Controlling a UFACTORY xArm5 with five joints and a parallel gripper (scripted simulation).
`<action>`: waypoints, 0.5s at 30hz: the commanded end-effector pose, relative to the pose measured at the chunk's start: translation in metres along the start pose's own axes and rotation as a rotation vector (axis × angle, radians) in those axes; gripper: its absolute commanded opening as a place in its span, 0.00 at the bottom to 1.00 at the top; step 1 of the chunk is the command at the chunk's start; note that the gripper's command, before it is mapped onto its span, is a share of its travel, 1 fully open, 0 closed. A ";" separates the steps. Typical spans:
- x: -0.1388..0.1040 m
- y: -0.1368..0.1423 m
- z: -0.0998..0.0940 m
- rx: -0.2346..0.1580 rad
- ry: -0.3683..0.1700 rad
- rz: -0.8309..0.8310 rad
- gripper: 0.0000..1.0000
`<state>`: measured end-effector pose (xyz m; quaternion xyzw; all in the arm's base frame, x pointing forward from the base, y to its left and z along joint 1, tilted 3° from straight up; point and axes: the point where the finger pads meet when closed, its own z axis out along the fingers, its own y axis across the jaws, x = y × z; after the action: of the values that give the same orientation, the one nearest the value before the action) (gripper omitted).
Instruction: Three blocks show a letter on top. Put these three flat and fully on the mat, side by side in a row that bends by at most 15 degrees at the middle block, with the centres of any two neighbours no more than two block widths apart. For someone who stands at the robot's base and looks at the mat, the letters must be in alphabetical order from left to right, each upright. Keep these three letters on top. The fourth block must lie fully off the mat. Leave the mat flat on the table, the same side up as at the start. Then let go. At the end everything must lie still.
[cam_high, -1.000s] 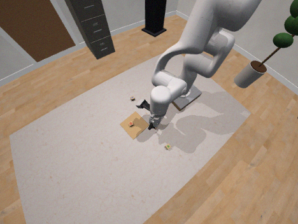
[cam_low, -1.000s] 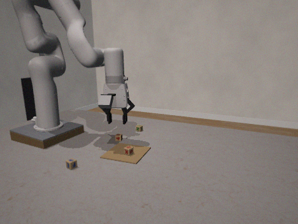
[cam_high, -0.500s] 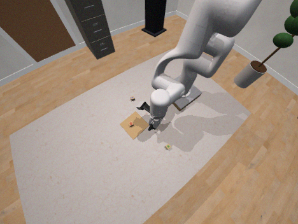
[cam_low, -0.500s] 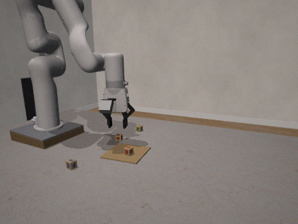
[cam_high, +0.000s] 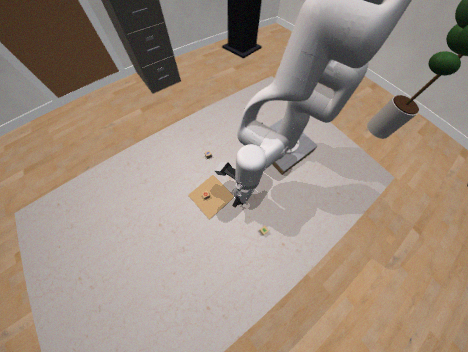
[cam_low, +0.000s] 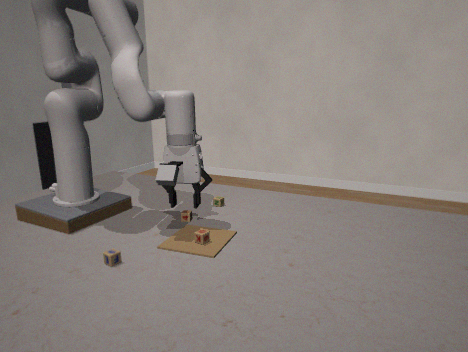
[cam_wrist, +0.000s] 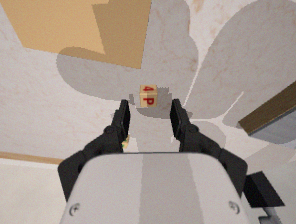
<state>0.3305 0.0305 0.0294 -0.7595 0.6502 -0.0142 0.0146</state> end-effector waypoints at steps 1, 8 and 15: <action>0.000 -0.001 0.003 0.003 0.000 0.000 0.63; 0.000 -0.001 0.005 0.003 0.000 0.000 0.63; 0.000 -0.001 0.006 0.003 0.000 0.000 0.63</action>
<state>0.3309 0.0307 0.0232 -0.7595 0.6502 -0.0142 0.0147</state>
